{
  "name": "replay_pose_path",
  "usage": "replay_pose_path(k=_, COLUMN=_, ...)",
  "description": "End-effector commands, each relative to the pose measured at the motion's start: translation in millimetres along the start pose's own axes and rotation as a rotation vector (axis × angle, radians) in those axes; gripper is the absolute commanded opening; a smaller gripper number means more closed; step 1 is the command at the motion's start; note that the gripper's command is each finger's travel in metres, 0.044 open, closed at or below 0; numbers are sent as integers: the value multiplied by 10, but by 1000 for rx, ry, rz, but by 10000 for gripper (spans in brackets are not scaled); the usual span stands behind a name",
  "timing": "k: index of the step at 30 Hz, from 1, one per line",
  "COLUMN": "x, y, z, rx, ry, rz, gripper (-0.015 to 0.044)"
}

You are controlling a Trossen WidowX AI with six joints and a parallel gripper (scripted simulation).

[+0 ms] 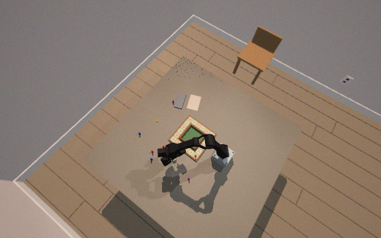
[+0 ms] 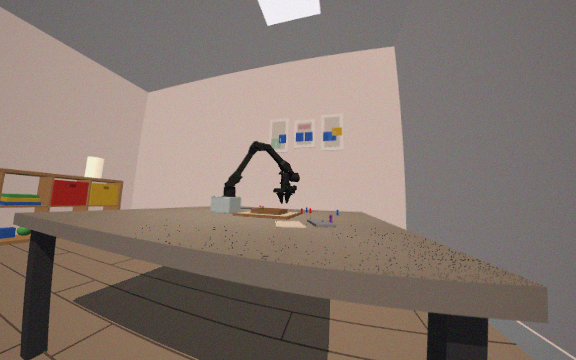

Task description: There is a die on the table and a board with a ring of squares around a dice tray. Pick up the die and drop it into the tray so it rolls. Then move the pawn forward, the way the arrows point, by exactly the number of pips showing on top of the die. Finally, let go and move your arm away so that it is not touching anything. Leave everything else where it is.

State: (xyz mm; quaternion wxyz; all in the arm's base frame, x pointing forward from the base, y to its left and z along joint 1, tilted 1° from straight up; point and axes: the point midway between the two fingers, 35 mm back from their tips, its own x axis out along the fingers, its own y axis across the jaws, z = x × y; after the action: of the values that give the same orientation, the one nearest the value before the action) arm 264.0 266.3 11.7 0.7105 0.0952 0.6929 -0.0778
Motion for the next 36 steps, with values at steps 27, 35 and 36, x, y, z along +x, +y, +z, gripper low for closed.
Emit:
replay_pose_path(k=27, x=508, y=-37, z=7, rx=4, ry=-2, rz=-6, gripper=275)
replay_pose_path(k=35, x=511, y=-37, z=7, rx=4, ry=-2, rz=-6, gripper=111)
replay_pose_path(k=36, x=511, y=-37, z=7, rx=4, ry=-2, rz=-6, gripper=104)
